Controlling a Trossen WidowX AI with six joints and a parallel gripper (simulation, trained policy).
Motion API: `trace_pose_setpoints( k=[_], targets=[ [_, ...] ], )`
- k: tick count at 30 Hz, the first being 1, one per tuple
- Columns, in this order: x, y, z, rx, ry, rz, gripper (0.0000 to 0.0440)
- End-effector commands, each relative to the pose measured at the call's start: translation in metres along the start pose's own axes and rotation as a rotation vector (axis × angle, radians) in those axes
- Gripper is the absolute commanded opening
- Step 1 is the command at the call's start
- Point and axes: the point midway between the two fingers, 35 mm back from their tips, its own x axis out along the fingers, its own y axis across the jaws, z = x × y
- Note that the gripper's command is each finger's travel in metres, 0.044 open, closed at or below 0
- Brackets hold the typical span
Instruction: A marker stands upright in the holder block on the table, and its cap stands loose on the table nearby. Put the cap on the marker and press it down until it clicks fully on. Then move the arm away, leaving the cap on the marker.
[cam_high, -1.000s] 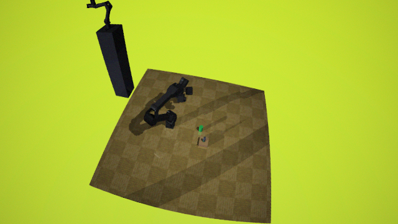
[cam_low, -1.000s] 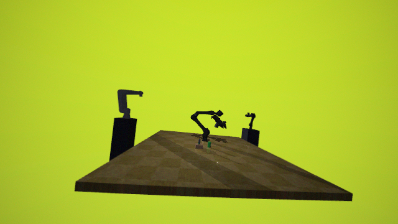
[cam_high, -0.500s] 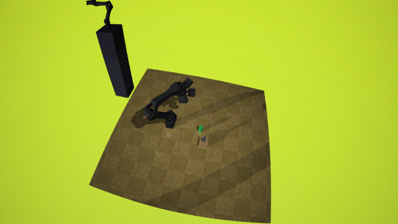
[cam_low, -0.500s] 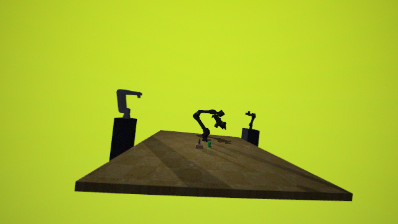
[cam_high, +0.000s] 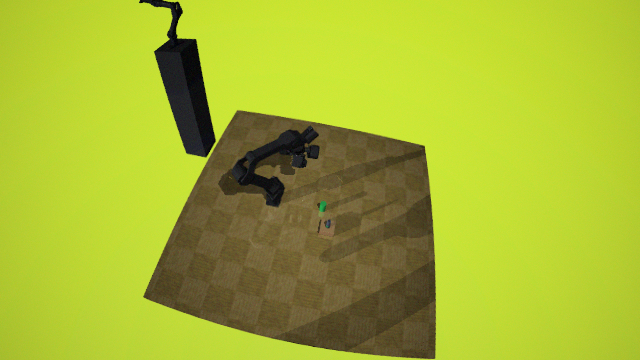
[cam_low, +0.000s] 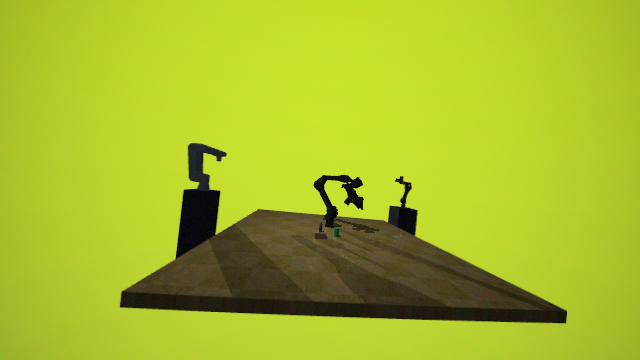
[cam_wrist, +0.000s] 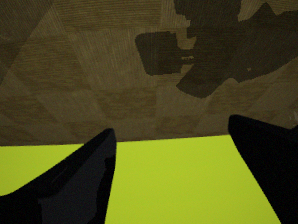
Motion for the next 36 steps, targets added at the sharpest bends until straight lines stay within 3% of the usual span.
trace_pose_setpoints(
  k=[1,36],
  targets=[
    [-0.001,0.008,0.002,0.017,-0.023,0.000,0.0324],
    [-0.013,0.076,0.046,0.184,-0.211,0.026,0.0321]
  ],
)
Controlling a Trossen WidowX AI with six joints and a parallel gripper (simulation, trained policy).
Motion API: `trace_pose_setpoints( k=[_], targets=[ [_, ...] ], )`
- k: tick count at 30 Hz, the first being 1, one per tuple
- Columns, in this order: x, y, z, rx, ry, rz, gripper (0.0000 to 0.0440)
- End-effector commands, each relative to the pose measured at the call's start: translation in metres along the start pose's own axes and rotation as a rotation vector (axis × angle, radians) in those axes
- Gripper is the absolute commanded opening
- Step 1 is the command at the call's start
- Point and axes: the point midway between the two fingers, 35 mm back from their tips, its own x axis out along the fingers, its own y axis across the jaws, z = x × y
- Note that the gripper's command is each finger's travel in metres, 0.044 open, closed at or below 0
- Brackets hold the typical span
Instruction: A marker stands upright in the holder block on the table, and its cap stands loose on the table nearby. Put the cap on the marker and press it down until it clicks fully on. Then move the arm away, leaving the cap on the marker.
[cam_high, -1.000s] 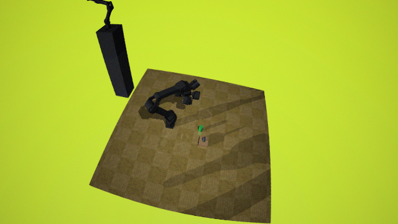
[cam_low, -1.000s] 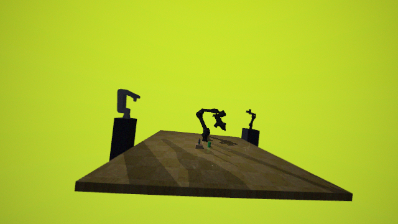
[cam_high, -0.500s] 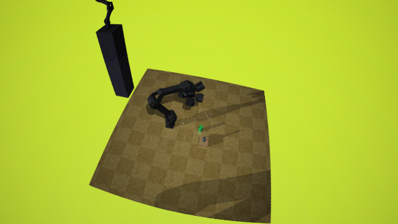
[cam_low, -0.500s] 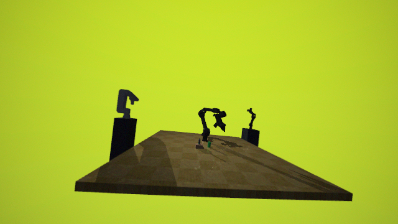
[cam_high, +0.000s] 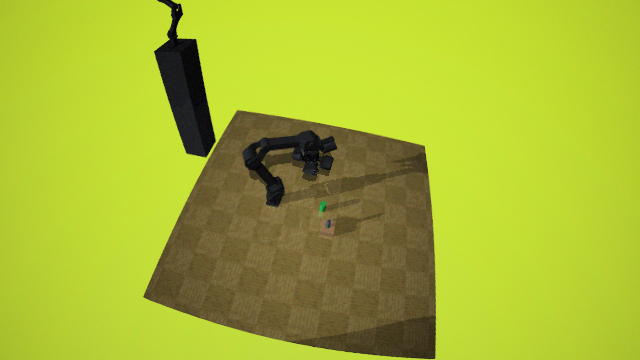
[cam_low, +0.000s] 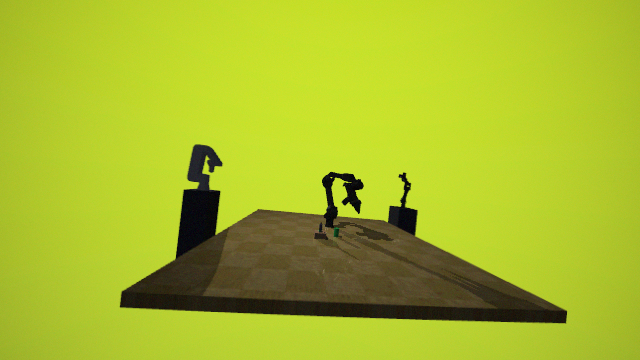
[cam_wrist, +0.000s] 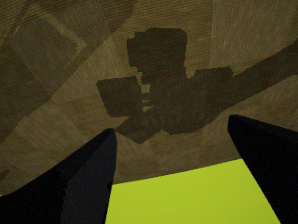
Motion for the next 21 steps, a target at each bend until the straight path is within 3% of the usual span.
trace_pose_setpoints(
  k=[1,21],
  targets=[
    [-0.001,0.011,0.006,0.016,-0.028,0.004,0.0321],
    [-0.006,0.052,0.042,0.098,-0.146,0.015,0.0319]
  ],
)
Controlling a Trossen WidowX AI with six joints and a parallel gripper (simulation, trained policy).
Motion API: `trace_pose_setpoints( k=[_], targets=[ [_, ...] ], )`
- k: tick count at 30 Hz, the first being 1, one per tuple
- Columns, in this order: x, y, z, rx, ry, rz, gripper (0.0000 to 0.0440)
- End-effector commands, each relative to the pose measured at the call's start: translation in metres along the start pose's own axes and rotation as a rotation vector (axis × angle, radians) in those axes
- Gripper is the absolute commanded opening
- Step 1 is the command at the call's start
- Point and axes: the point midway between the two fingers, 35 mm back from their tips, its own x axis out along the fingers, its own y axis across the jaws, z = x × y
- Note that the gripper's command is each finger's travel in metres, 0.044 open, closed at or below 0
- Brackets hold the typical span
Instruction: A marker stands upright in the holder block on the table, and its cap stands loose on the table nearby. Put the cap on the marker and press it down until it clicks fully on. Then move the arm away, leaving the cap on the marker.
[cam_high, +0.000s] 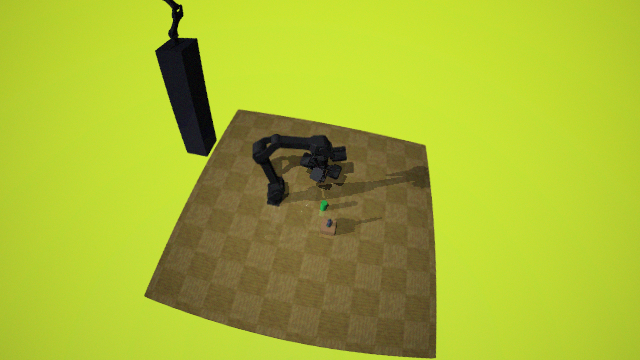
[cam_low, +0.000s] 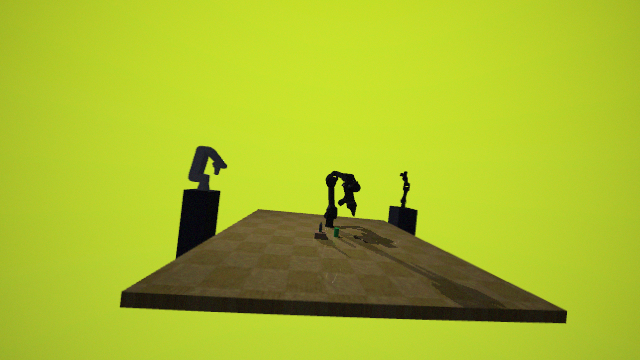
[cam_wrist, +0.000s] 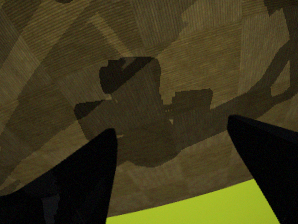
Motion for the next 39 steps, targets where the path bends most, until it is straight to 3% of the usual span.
trace_pose_setpoints(
  k=[1,39],
  targets=[
    [-0.001,0.010,0.008,0.012,-0.029,0.002,0.0318],
    [0.007,0.076,0.081,0.107,-0.250,-0.023,0.0307]
  ],
)
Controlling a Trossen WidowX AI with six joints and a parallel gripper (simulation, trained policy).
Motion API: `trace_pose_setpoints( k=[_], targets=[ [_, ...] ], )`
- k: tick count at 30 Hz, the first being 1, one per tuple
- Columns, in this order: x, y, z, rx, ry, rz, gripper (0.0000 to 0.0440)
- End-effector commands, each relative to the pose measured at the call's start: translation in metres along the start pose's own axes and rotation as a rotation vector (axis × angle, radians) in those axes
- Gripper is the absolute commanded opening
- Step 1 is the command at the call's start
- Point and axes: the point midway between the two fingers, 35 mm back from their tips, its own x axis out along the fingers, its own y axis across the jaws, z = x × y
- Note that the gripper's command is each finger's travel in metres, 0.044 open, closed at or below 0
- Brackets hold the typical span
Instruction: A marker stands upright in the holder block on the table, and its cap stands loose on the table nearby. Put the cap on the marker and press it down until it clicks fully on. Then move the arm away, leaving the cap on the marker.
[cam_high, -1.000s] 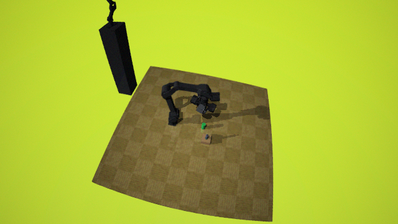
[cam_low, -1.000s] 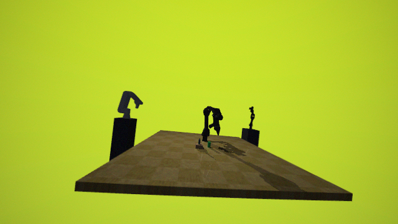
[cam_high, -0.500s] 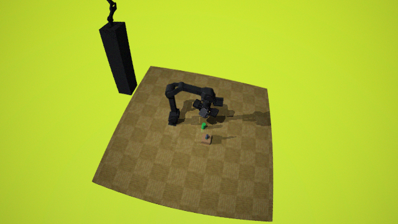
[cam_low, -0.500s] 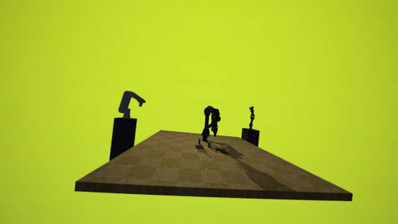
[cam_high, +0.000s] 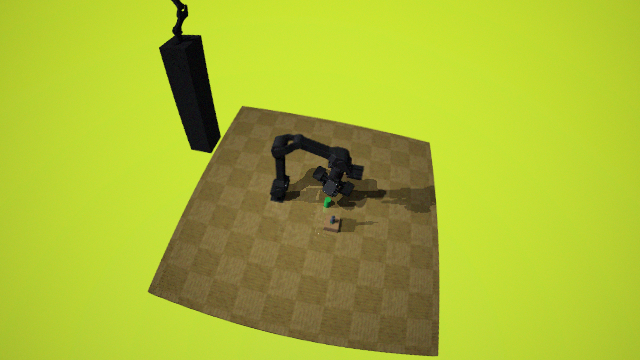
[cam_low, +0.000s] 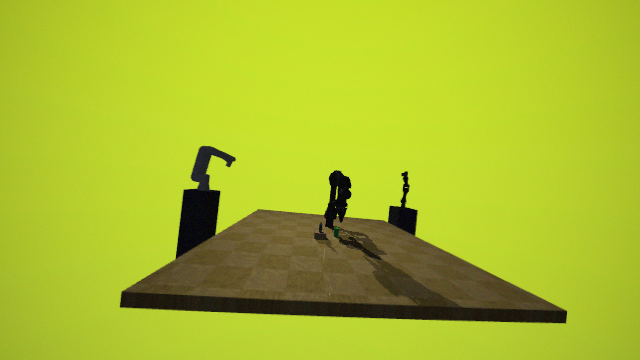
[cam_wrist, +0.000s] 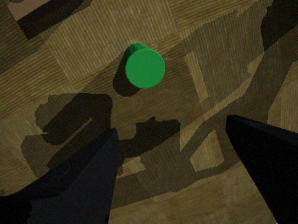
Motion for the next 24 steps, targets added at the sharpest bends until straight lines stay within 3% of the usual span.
trace_pose_setpoints(
  k=[1,24],
  targets=[
    [0.005,0.008,0.006,0.001,-0.025,-0.005,0.0306],
    [0.046,0.011,0.021,-0.025,-0.103,-0.104,0.0274]
  ],
)
